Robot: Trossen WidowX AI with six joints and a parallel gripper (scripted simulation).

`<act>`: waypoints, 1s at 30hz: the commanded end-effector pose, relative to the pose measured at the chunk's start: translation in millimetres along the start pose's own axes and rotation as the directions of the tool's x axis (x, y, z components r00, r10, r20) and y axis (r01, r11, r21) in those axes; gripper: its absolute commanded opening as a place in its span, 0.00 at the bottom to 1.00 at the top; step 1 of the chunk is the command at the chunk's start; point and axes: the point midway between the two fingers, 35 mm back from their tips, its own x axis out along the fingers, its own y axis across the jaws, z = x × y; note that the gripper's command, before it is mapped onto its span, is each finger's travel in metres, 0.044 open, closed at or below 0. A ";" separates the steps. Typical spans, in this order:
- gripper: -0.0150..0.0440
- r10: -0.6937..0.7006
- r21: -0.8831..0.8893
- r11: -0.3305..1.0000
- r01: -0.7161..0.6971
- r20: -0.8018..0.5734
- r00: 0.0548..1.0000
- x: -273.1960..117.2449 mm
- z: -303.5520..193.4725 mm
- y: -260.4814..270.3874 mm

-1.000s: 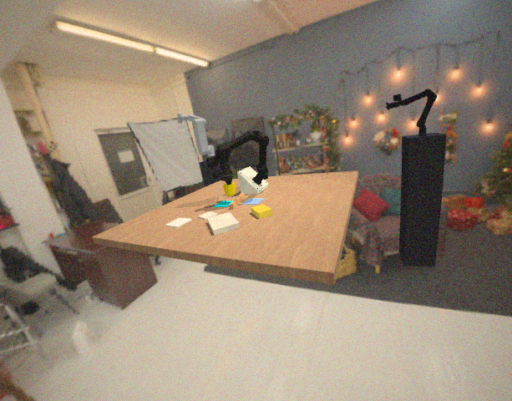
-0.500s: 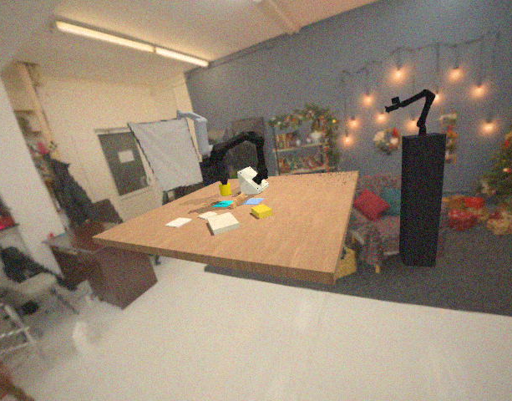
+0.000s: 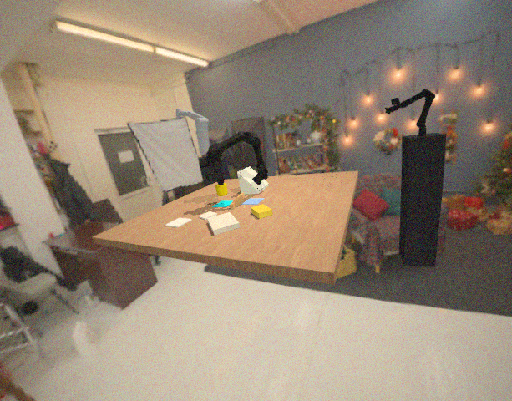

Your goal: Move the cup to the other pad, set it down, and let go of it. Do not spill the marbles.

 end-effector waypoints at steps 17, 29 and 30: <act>0.25 -0.001 -0.005 1.000 0.001 0.006 1.000 26.5 3.9 -0.3; 0.25 0.000 -0.006 1.000 0.000 0.005 1.000 45.0 4.0 -0.5; 0.25 0.000 -0.006 1.000 0.000 0.005 1.000 46.6 4.0 -0.6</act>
